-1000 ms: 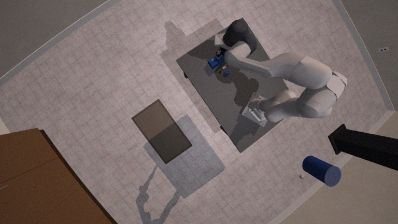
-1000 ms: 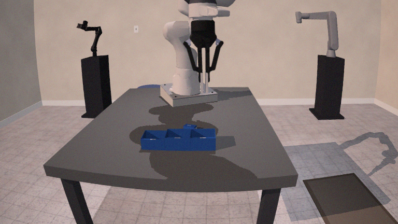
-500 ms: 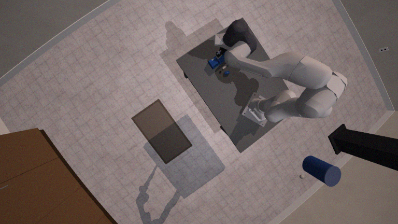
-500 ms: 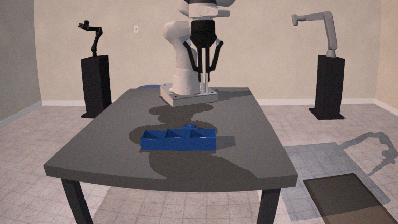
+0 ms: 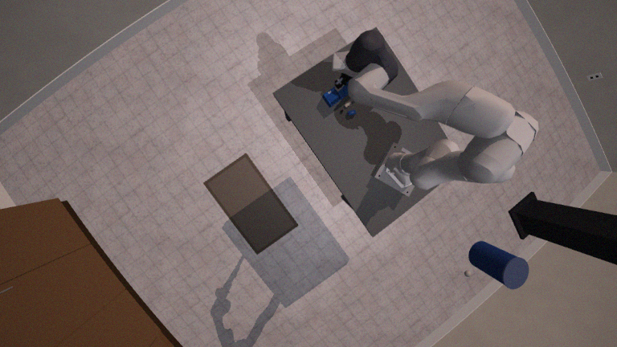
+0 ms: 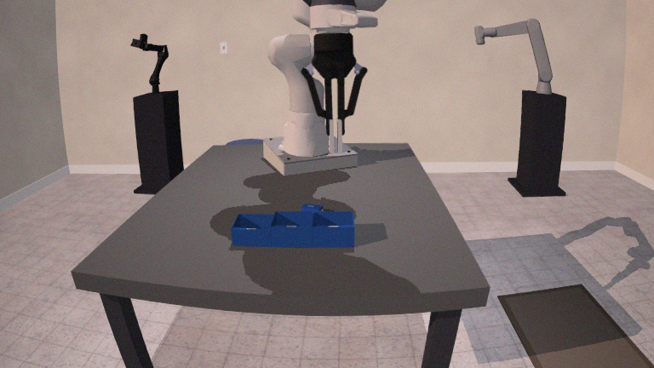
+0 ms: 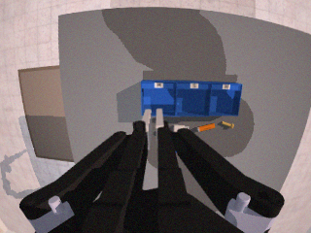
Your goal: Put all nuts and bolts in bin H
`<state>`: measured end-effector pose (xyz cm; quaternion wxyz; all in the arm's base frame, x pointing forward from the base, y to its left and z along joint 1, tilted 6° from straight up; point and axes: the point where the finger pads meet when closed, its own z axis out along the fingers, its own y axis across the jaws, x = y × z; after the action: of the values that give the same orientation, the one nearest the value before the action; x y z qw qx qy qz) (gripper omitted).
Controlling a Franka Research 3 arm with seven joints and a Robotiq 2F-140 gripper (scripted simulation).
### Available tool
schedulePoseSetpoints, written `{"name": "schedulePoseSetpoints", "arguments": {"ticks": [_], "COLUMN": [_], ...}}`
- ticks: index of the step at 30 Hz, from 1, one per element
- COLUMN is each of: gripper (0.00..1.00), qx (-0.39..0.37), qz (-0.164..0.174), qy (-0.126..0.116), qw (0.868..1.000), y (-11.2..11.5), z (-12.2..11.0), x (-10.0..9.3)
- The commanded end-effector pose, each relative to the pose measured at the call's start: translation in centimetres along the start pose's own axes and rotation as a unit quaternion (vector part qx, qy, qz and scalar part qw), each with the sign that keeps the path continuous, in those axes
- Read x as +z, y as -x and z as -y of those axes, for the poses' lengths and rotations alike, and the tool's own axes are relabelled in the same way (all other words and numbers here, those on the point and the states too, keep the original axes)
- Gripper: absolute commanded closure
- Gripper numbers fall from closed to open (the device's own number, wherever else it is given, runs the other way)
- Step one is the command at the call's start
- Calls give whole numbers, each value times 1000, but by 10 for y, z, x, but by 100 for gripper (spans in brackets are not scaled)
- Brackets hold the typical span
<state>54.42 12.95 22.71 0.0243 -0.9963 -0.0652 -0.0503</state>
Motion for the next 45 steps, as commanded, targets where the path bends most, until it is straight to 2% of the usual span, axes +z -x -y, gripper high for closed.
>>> {"name": "schedulePoseSetpoints", "arguments": {"ticks": [1,9,10,13,21,23,30,38,40,45], "gripper": [95,95,81,81,81,81,81,81,81,81], "qx": [4,4,29,91,152,152,216,270,270,314], "qz": [0,0,0,0,21,21,27,16,16,1], "qy": [2,2,2,2,0,0,0,0,0,1], "qw": [1000,1000,1000,996,988,988,976,963,963,950], "y": [0,0,5,22,66,66,104,98,98,98], "z": [-3,-3,-3,-4,-6,-6,-8,-7,-7,-8], "x": [0,0,6,25,75,75,116,116,116,116]}}
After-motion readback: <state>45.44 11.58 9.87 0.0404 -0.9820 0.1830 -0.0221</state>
